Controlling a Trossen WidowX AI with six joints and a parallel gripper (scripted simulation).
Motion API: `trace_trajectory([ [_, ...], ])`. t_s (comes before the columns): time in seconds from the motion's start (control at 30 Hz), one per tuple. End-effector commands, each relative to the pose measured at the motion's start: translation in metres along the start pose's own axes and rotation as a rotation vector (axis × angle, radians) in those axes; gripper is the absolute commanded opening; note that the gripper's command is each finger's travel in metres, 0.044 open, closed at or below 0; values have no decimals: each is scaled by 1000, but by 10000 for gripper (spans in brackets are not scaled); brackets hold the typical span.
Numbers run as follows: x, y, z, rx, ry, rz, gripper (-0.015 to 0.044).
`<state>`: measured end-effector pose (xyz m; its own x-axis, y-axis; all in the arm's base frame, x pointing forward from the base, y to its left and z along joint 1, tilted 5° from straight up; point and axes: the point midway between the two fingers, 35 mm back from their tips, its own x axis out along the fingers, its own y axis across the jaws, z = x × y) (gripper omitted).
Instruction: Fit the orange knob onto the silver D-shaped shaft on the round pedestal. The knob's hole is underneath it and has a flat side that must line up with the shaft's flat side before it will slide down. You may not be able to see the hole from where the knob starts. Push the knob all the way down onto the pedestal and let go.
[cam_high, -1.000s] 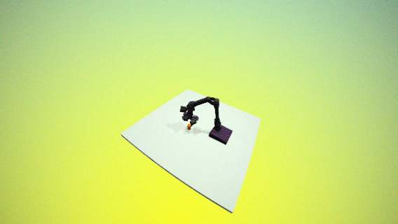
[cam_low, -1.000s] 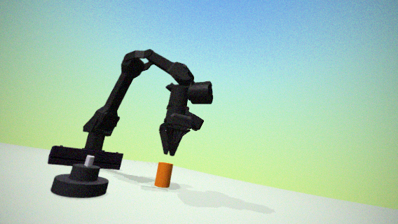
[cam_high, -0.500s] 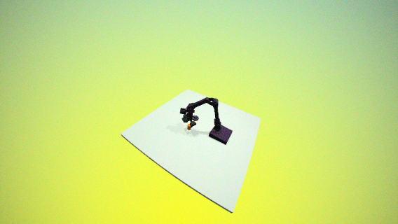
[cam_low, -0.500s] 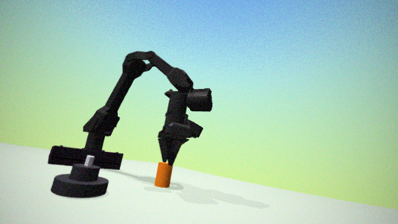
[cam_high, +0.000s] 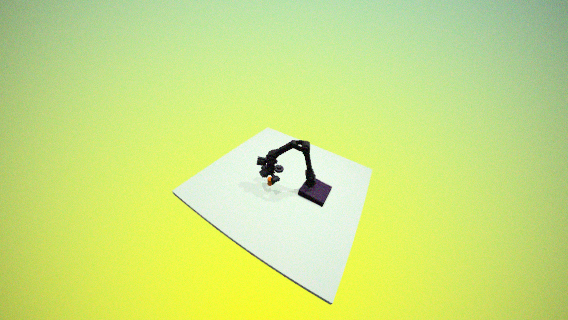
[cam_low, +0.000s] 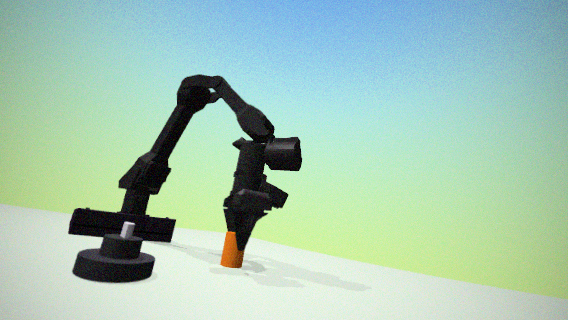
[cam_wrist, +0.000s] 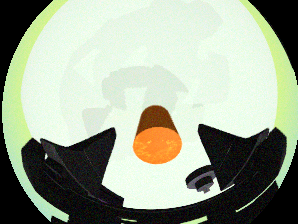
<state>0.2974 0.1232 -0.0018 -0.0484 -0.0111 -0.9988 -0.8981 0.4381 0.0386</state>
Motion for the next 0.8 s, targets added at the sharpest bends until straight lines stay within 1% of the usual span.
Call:
trace_trajectory([
  [0.0,7,0,-1,-4,5,-3,440],
  [0.47,27,2,-3,-4,6,-2,440],
  [0.77,27,2,-3,-4,6,-2,204],
])
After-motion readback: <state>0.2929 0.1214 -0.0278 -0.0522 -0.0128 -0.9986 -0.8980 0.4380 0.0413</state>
